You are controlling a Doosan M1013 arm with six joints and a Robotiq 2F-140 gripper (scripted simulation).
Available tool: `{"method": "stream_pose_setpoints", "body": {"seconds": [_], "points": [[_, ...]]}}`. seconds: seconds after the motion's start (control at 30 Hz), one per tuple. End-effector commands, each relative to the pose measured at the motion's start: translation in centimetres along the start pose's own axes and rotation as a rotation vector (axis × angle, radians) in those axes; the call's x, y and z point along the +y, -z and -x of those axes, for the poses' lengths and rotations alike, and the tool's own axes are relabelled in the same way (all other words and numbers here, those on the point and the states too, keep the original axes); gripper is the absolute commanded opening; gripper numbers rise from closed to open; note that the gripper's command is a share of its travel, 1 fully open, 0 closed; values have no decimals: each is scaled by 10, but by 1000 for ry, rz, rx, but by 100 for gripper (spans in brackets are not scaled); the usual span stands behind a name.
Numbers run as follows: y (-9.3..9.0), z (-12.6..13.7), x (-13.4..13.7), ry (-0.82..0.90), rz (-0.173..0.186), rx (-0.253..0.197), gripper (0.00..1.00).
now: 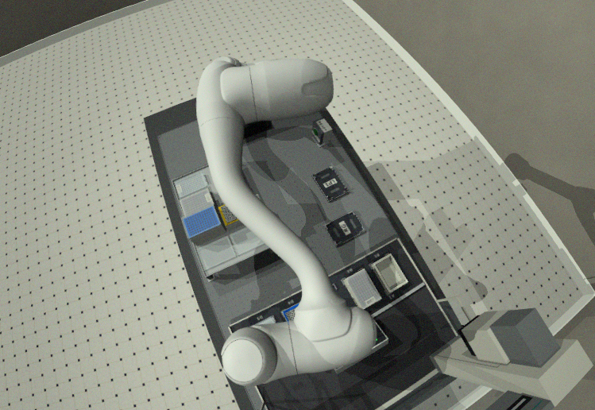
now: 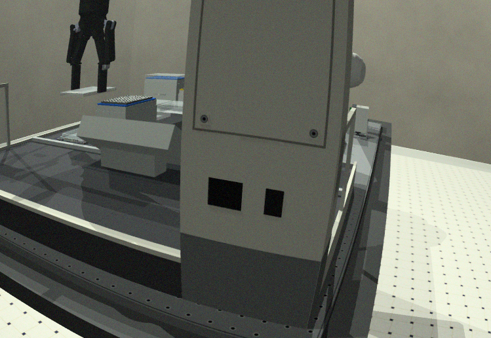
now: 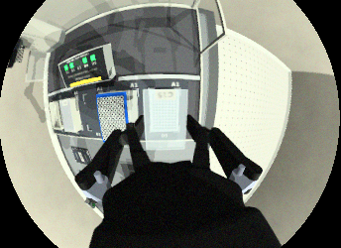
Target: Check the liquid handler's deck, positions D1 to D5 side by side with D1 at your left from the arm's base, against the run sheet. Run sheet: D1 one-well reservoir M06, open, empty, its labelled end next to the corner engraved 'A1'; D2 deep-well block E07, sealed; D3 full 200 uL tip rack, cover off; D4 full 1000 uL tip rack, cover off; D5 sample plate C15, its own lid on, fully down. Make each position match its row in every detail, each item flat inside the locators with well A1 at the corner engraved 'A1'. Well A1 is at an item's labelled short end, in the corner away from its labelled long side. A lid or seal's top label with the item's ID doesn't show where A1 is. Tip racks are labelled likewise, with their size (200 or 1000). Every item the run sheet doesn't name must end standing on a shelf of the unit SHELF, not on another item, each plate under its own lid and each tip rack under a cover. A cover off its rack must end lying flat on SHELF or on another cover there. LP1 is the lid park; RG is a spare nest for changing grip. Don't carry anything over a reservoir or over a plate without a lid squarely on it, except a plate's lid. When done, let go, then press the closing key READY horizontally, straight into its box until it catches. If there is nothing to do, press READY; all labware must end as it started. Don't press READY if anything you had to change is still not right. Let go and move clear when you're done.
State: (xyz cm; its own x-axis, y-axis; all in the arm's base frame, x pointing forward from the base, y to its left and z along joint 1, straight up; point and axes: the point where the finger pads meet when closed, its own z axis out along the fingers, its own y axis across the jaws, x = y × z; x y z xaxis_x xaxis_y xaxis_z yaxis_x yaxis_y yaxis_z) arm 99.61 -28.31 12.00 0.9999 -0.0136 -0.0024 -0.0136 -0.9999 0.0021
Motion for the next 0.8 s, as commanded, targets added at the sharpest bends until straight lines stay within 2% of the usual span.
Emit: {"method": "stream_pose_setpoints", "body": {"seconds": [0.0, 0.77], "points": [[-2, 0, 0, 0, 0, 2, 10], [-37, 0, 0, 0, 0, 2, 10]]}}
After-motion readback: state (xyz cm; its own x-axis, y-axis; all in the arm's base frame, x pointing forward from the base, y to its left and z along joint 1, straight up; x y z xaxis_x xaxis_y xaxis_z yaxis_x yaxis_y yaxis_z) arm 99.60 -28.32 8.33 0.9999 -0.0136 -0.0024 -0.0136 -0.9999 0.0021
